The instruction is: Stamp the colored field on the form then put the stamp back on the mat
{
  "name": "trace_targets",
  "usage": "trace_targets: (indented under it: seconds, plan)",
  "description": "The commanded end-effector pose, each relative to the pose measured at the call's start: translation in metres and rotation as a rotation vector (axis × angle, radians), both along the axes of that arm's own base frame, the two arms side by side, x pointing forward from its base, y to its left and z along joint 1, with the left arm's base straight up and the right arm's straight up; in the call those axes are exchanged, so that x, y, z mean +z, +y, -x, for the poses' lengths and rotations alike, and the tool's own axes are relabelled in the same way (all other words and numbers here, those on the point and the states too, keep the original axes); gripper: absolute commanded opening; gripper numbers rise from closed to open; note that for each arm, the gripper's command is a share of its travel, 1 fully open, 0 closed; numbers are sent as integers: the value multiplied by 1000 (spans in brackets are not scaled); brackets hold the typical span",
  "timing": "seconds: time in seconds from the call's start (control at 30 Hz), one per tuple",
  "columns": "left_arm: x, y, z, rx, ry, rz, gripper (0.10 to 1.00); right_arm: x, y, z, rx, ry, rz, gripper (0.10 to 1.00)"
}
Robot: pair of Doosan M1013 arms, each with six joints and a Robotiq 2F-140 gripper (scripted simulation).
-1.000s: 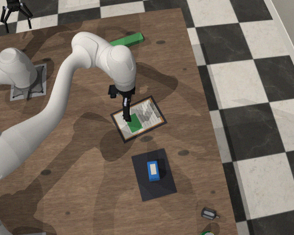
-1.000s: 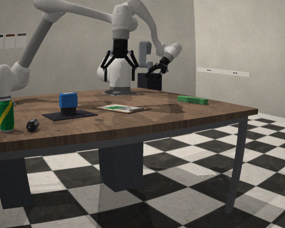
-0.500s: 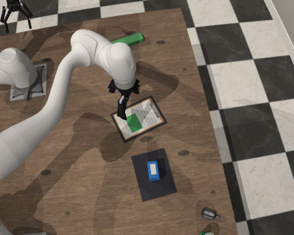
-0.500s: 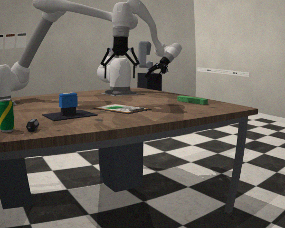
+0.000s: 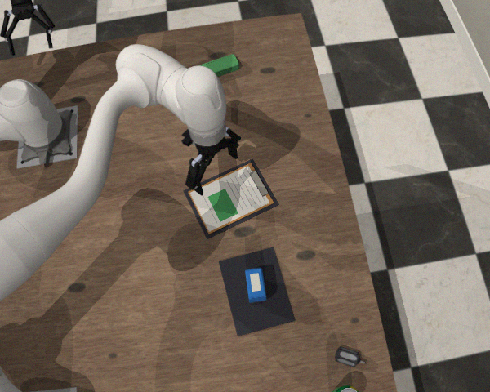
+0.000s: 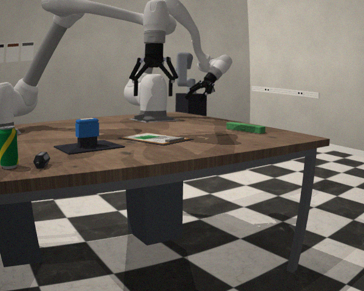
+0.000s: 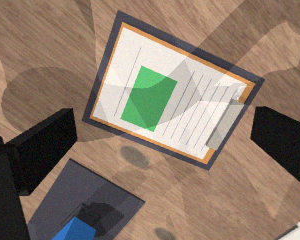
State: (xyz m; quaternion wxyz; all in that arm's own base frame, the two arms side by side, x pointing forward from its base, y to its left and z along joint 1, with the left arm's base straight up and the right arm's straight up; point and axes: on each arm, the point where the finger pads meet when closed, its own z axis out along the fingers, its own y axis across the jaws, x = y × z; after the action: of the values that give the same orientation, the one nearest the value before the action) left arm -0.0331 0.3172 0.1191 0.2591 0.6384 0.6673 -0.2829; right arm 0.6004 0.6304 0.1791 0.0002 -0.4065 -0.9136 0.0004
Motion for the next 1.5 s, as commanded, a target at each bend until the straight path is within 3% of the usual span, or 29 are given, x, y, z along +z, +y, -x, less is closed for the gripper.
trace_targets:
  seconds: [0.0, 0.83, 1.47]
  plan:
    - [2, 4, -2, 3, -9, -2, 1000, 10, 0, -1, -97, -3, -3, 1000]
    - [2, 4, -2, 3, -9, -2, 1000, 31, -1, 0, -524, -2, -3, 1000]
    - [2, 4, -2, 3, -9, -2, 1000, 39, -1, 0, -686, -2, -3, 1000]
